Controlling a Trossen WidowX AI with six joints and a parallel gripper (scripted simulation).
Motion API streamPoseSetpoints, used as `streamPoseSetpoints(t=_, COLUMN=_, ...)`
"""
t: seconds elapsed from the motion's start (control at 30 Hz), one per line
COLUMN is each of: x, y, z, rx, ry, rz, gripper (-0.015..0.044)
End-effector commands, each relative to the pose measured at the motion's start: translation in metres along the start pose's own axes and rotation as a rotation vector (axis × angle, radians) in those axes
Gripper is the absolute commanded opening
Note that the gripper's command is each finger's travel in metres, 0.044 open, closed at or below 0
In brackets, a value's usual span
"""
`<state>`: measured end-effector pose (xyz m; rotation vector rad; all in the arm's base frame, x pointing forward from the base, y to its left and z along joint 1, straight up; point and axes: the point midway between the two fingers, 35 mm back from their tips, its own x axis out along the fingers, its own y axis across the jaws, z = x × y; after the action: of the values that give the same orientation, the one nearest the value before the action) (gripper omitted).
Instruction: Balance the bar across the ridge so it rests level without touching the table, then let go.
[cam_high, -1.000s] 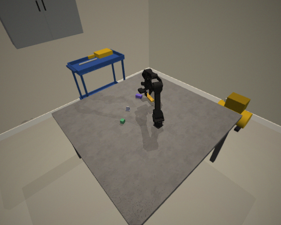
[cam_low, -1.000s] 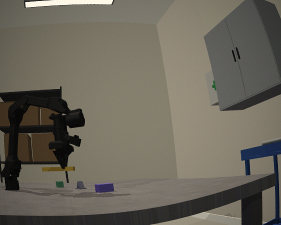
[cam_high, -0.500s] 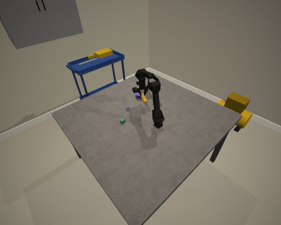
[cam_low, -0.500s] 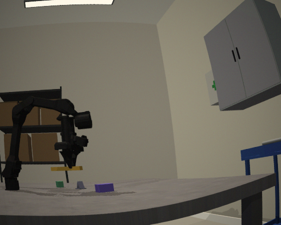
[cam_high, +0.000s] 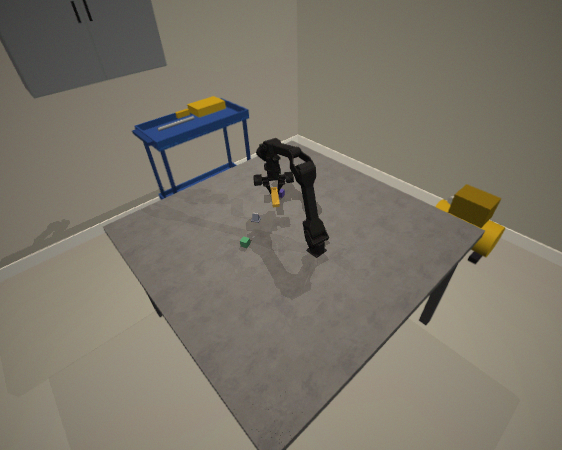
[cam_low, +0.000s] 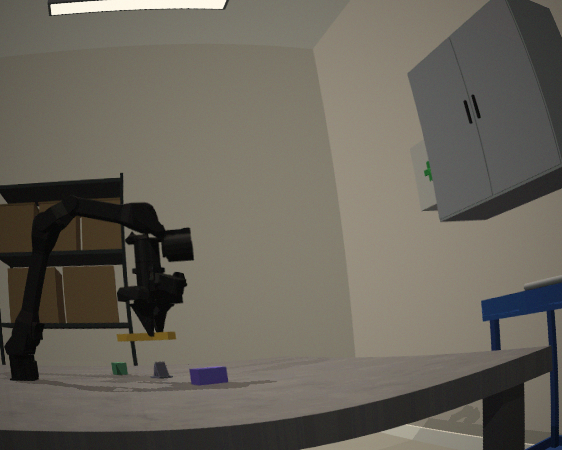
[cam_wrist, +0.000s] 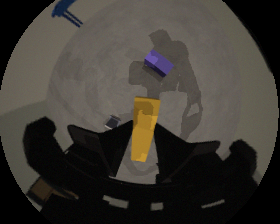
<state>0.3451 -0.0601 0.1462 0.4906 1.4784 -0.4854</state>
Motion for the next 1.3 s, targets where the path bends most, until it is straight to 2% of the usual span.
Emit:
streamPoseSetpoints(t=0.0, x=0.002, y=0.016, z=-0.002, rx=0.054, ry=0.006, rz=0.000, gripper=0.0000)
streamPoseSetpoints(t=0.77, x=0.002, y=0.093, z=-0.036, rx=0.347, ry=0.010, rz=0.005, gripper=0.0000)
streamPoseSetpoints(t=1.27, x=0.020, y=0.096, z=-0.037, rx=0.354, ry=0.010, rz=0.006, gripper=0.0000)
